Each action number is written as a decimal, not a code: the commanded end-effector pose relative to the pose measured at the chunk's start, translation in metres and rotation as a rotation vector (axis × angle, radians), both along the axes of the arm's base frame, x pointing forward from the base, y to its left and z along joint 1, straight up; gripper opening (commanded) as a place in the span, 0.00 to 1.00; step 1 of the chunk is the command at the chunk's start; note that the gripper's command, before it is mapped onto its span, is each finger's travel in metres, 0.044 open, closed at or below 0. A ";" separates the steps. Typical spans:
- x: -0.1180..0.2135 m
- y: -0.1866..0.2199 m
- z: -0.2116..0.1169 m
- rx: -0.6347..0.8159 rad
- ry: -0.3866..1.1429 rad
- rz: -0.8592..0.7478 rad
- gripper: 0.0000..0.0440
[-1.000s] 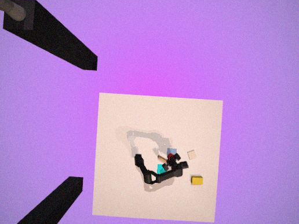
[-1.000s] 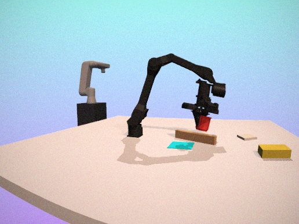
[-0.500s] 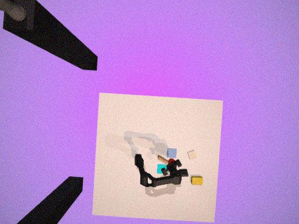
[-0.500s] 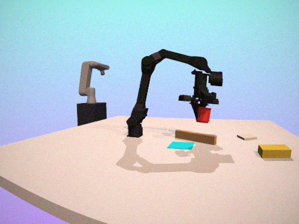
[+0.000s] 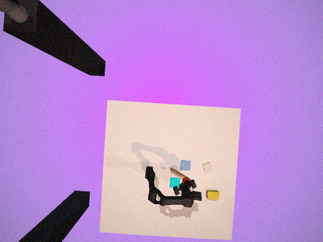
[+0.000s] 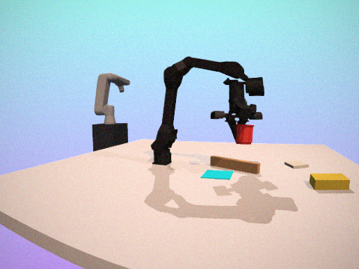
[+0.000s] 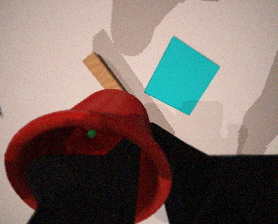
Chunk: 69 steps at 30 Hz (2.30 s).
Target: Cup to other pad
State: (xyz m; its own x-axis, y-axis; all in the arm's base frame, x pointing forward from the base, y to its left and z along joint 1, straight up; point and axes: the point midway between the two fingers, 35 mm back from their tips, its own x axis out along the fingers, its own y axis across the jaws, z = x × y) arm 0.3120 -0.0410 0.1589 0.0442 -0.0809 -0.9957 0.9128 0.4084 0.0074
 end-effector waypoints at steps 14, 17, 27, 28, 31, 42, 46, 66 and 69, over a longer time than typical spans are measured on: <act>-0.014 -0.044 -0.006 -0.023 -0.055 -0.096 0.00; -0.017 -0.050 -0.009 -0.026 -0.061 -0.112 0.00; -0.027 -0.066 -0.026 -0.033 -0.074 -0.161 0.00; -0.028 -0.067 -0.028 -0.033 -0.075 -0.165 0.00; -0.031 -0.069 -0.035 -0.033 -0.077 -0.176 0.00; -0.044 -0.072 -0.061 -0.032 -0.078 -0.209 0.00; -0.050 -0.072 -0.071 -0.029 -0.075 -0.219 0.00; -0.065 -0.081 -0.089 -0.039 -0.136 -0.292 0.40; -0.065 -0.080 -0.085 -0.034 -0.160 -0.291 0.41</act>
State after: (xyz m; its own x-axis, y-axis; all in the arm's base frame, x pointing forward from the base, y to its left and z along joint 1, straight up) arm 0.2471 -0.1215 0.0708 0.1448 -0.1486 -0.9782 0.9823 0.1407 0.1240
